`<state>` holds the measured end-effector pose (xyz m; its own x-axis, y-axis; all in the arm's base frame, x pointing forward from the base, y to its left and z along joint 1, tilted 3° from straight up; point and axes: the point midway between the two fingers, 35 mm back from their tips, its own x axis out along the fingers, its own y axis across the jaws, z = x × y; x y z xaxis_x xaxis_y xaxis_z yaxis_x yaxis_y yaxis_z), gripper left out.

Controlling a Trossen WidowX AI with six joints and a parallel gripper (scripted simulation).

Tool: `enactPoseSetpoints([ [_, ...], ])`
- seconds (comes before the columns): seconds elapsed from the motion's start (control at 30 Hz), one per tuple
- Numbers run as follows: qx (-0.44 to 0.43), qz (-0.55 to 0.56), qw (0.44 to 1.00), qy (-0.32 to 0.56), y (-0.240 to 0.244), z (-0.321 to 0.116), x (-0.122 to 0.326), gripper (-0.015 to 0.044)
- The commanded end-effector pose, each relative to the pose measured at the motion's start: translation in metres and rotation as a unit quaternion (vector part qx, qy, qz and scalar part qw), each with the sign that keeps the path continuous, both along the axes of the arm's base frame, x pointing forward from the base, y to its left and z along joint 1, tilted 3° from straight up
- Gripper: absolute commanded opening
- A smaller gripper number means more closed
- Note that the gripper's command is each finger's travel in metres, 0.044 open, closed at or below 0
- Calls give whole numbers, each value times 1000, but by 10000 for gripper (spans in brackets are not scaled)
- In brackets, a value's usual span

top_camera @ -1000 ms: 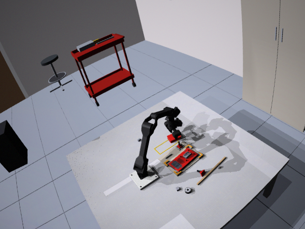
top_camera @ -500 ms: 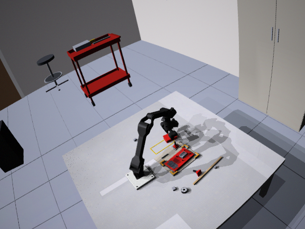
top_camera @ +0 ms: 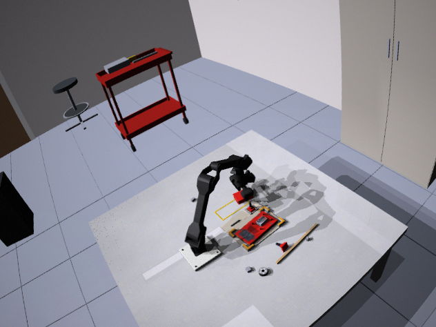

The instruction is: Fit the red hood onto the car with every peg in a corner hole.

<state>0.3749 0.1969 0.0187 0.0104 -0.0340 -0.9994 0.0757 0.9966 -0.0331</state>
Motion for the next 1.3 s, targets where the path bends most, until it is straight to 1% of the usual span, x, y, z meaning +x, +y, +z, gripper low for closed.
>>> enactPoseSetpoints([
  [0.0,2,-1,1000,1,1,-3,0,440],
  [0.13,0,0,1000,0,0,0,0,335],
  [0.43,0,0,1000,0,0,0,0,275],
  [0.63,0,0,1000,0,0,7,0,117],
  [0.77,0,0,1000,0,1,19,0,12],
  [0.8,0,0,1000,0,1,23,0,0],
  [1.27,0,0,1000,0,2,82,-1,0],
])
